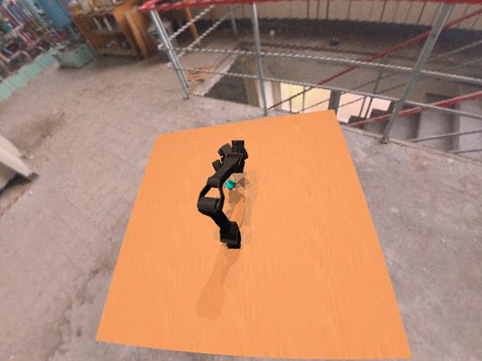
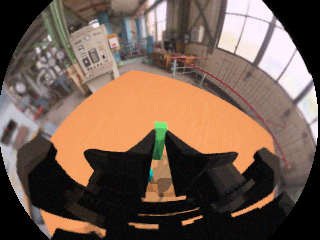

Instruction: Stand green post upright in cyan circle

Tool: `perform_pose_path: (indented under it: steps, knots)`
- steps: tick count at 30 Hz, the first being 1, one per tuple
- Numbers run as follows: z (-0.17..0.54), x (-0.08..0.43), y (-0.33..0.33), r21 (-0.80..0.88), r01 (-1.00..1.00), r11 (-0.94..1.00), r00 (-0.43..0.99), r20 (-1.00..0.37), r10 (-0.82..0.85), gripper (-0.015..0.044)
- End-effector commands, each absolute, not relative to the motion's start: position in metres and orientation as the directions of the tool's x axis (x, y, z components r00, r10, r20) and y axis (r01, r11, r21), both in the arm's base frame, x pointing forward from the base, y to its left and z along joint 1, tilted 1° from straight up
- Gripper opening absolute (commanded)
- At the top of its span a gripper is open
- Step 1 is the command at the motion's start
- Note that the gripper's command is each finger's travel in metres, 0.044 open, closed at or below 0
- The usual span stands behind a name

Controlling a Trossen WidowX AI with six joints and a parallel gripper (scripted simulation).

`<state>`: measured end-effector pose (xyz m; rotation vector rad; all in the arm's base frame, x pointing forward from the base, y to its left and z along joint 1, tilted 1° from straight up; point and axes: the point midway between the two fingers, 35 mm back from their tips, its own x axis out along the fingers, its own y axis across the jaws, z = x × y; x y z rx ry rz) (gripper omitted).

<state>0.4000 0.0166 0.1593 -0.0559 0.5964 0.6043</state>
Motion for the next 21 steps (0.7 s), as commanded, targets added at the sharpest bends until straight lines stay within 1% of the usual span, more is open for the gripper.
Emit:
perform_pose_path:
  steps: [1, 21]
  knots:
    - [0.1585, 0.3976, 0.0157, 0.129, -0.552, 0.824, 0.669, -0.521, 0.53, 0.0023]
    - [0.1621, 0.3897, 0.0115, 0.126, -0.574, 0.809, 0.708, -0.418, 0.569, 0.0023]
